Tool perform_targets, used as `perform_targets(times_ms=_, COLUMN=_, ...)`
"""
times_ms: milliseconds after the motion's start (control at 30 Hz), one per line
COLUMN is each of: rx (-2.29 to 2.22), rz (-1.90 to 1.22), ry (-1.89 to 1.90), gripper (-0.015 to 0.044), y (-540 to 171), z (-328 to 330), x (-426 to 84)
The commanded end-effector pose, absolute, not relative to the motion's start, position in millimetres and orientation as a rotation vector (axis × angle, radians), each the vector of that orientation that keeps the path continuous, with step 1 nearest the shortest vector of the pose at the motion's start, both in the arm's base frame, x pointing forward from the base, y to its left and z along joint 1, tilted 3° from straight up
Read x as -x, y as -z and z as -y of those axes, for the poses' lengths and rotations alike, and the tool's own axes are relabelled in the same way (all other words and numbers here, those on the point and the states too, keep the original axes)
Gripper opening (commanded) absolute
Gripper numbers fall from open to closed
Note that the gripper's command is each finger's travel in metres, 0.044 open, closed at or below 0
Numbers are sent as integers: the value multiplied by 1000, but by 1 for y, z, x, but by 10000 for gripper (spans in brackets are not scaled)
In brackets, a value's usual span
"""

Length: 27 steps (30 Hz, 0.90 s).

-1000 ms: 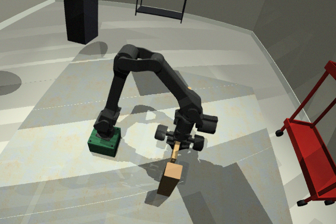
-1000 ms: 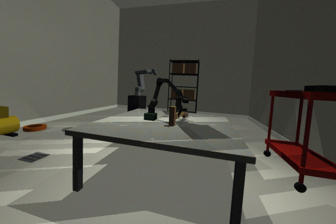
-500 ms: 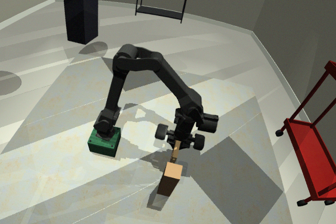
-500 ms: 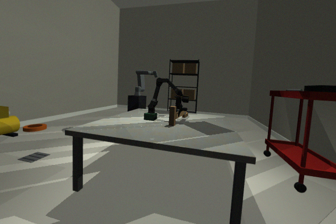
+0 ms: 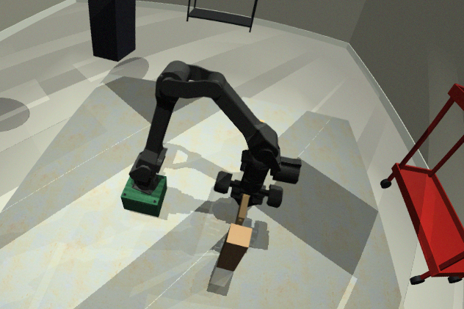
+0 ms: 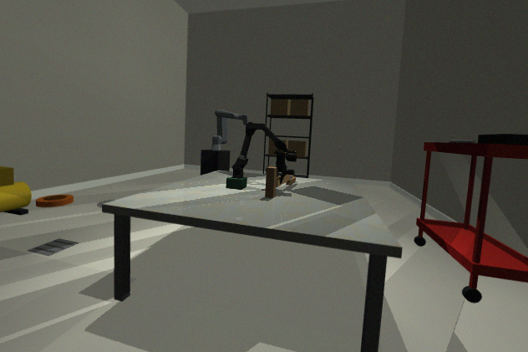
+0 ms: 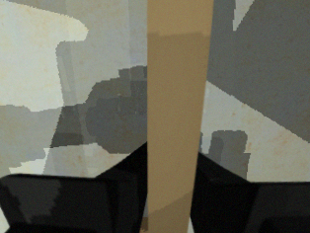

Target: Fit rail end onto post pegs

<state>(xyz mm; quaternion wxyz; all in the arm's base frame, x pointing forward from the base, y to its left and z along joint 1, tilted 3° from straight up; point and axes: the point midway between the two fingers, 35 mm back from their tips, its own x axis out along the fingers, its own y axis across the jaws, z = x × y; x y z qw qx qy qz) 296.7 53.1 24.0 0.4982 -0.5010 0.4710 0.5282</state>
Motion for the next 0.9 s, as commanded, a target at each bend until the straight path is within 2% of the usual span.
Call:
perform_targets(times_ms=0, rx=1210, rz=-1138, ry=-1275, gripper=0, y=-25, z=-53, x=-297)
perform_targets(times_ms=867, rx=1210, rz=-1138, ry=-1276, gripper=0, y=-24, z=-53, x=-295)
